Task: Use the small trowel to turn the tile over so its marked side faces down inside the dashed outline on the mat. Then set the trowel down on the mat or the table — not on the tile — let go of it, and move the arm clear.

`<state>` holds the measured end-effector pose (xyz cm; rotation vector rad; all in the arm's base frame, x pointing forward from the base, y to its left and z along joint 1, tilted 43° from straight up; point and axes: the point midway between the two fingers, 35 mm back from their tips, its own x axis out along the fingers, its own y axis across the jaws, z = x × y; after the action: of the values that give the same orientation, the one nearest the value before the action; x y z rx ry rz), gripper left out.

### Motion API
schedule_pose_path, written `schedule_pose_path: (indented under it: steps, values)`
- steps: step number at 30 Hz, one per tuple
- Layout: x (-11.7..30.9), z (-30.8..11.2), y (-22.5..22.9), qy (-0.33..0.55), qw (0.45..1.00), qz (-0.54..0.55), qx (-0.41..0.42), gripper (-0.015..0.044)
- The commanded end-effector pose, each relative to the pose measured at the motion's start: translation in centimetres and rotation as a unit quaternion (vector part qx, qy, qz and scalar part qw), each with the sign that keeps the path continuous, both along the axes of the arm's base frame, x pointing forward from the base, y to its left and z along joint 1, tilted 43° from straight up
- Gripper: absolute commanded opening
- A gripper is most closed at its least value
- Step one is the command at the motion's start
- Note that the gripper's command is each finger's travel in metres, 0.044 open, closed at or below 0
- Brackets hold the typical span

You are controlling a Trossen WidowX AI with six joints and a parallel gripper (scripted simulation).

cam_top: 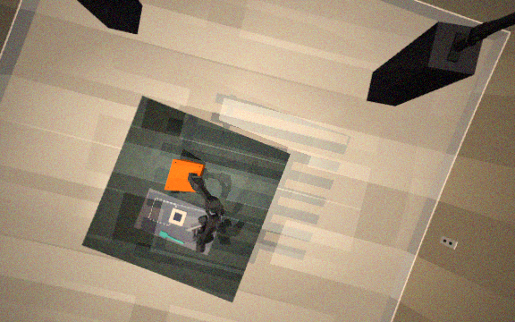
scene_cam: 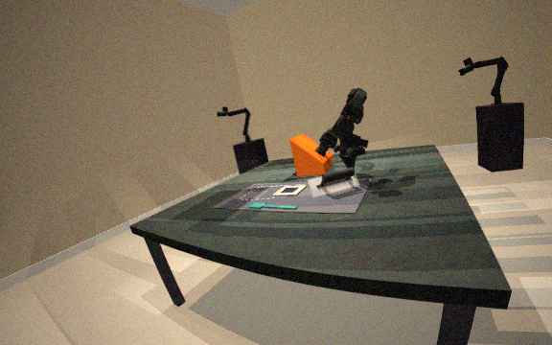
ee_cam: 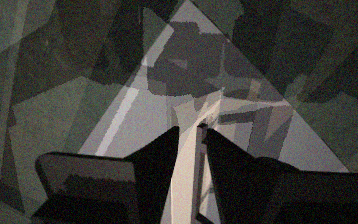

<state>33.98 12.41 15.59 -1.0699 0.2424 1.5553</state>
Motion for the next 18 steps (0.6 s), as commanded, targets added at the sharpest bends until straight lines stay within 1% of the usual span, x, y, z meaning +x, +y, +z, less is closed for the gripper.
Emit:
schedule_pose_path:
  steps: [1,5,6,18]
  values:
    - [-0.80,-0.28,-0.22,-0.002,1.000,0.002,0.001,0.0100]
    - [-0.33,-0.16,-0.12,0.000,1.000,0.000,0.000,0.0100]
    - [-0.39,-0.19,-0.15,0.000,1.000,0.000,0.000,0.0074]
    - [-0.39,-0.19,-0.15,0.000,1.000,0.000,0.000,0.0000]
